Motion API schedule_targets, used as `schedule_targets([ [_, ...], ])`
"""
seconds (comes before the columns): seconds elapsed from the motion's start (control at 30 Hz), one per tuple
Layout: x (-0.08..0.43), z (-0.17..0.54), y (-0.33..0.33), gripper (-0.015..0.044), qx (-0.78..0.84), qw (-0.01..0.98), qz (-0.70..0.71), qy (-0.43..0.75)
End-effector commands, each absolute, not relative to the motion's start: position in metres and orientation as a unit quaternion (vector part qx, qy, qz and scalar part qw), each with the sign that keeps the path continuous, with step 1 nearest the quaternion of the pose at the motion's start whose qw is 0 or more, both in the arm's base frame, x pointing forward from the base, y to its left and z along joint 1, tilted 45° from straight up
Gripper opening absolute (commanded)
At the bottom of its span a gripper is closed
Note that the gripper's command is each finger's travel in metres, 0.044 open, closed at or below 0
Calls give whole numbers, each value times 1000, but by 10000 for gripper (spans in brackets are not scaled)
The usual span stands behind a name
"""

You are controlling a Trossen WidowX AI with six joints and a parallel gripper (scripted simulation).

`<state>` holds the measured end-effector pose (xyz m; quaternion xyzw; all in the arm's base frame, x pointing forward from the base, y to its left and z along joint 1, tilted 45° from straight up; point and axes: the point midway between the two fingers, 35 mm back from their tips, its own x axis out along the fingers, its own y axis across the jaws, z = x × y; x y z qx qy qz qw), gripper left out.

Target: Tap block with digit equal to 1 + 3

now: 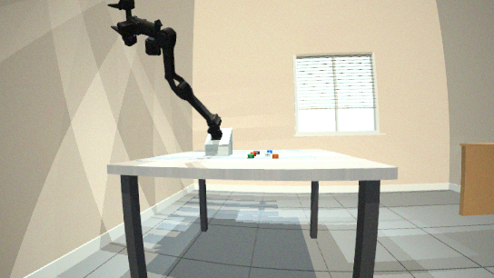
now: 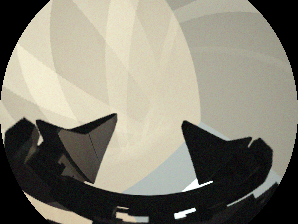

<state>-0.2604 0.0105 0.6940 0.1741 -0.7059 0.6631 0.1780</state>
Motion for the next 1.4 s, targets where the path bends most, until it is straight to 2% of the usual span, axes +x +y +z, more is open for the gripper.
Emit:
schedule_targets([
  [0.0,-258,696,10,400,179,181,659,-708],
  [0.07,-235,713,3,400,213,210,625,-721],
  [0.13,-189,739,-8,400,271,266,561,-735],
  [0.33,-116,767,-22,400,345,354,478,-727],
  [0.67,48,778,-43,400,449,533,295,-654],
  [1.0,194,729,-56,400,483,688,115,-529],
  [1.37,324,617,-62,400,446,828,-74,-332],
])
